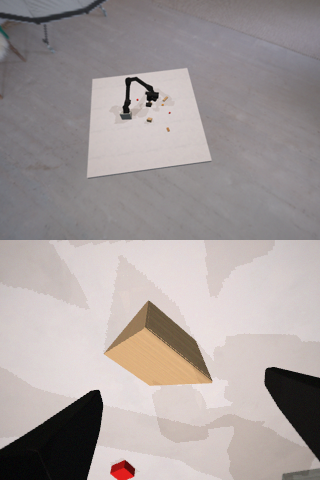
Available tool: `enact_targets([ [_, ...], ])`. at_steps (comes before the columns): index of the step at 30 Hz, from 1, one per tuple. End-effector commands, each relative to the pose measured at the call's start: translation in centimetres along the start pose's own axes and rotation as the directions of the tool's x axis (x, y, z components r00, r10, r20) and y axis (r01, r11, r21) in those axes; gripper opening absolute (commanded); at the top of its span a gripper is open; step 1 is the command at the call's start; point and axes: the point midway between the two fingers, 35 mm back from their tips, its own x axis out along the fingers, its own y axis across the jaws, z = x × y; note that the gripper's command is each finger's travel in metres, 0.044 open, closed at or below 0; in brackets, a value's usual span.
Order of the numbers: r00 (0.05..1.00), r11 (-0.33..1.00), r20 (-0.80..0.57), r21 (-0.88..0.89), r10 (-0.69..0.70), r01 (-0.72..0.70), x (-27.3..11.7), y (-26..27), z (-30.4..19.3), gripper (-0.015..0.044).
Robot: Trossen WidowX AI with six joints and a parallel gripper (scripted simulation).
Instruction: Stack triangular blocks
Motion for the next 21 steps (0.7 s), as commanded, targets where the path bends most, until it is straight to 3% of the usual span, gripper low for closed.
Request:
enact_targets([
  [1, 0.997, 0.788, -0.044, -0.610, 0.070, -0.082, -1.2, -0.5, 0.9, 0.0440],
  [11, 0.988, 0.371, -0.081, -0.920, 0.135, -0.126, -2.0, -1.1, 1.4, 0.0440],
  [21, 0.974, -0.120, -0.103, -0.990, 0.200, -0.080, -2.8, -1.8, 2.0, 0.0440],
])
